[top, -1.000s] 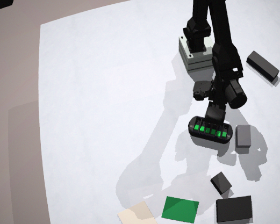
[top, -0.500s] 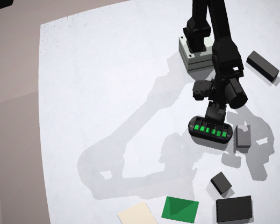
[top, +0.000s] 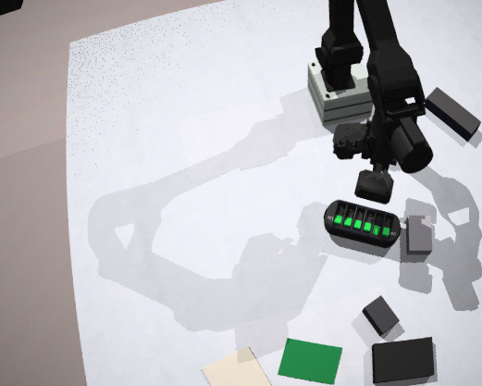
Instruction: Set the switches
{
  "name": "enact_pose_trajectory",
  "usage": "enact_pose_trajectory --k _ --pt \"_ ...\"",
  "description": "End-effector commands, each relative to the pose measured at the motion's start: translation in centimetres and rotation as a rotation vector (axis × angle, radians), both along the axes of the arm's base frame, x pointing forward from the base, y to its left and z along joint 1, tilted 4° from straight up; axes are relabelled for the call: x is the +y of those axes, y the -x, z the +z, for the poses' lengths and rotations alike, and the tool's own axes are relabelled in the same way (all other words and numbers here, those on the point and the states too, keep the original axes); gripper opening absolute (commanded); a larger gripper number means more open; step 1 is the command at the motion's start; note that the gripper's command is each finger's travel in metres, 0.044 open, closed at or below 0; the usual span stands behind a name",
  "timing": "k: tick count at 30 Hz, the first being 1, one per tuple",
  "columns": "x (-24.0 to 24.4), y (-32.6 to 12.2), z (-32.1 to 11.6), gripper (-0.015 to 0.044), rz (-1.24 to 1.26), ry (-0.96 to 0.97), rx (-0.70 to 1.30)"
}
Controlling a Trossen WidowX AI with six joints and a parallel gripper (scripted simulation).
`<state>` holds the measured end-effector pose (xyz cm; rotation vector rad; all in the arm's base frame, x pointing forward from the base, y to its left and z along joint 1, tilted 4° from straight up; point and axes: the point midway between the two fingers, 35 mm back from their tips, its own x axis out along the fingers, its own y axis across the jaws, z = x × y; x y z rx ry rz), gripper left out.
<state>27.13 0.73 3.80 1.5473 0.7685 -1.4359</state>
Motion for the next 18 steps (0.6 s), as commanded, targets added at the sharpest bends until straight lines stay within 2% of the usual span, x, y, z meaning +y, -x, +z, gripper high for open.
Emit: enact_pose_trajectory --k 1,9,18 --pt "0.02 -0.03 0.24 0.0210 -0.003 -0.001 -0.003" --pt "0.02 -0.03 0.24 0.0000 -0.003 -0.001 -0.003" --pt "0.02 -0.03 0.24 0.0000 -0.003 -0.001 -0.003"
